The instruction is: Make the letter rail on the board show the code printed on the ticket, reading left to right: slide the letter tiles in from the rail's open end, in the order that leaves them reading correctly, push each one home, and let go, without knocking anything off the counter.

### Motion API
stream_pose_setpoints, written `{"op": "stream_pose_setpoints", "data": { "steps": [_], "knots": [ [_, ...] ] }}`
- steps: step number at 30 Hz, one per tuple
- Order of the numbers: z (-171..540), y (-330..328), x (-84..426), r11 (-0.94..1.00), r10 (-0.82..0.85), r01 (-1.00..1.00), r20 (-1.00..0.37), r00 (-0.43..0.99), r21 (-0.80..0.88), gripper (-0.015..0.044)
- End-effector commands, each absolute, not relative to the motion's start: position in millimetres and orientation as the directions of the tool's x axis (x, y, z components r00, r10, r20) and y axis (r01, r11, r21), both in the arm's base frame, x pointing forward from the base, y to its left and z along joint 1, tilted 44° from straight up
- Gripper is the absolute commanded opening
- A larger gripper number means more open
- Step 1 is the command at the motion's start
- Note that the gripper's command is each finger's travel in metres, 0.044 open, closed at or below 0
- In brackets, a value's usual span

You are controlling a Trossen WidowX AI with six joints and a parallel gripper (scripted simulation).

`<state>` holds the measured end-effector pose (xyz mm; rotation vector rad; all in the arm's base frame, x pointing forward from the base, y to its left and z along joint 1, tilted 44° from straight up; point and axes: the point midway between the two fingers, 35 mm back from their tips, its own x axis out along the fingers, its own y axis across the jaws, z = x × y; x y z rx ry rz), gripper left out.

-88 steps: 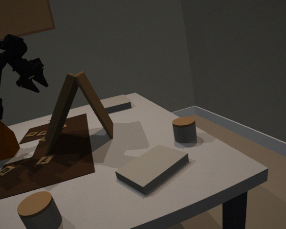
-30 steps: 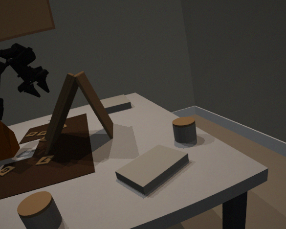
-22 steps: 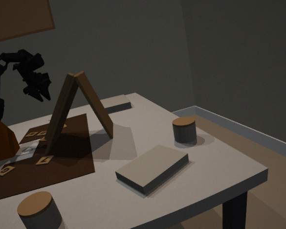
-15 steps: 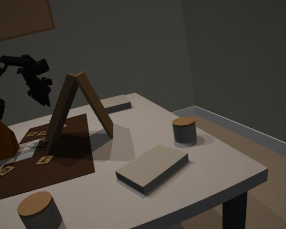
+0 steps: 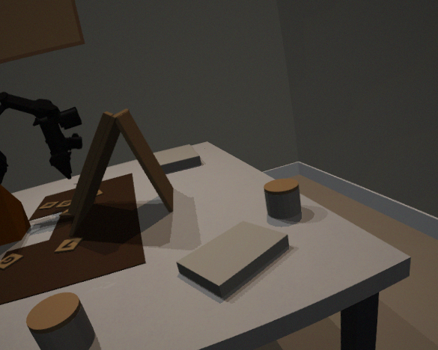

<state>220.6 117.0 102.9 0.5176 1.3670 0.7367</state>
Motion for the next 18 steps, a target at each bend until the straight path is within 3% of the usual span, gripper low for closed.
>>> {"op": "stream_pose_setpoints", "data": {
  "steps": [1,5,18],
  "knots": [
    [96,172,177,0.69,0.696,0.292,-0.718,-0.014,0.662,0.034],
    [94,181,166,0.671,0.693,0.388,-0.72,-0.025,0.632,0.034],
    [92,179,165,0.67,0.693,0.391,-0.721,-0.026,0.631,0.034]
  ]
}}
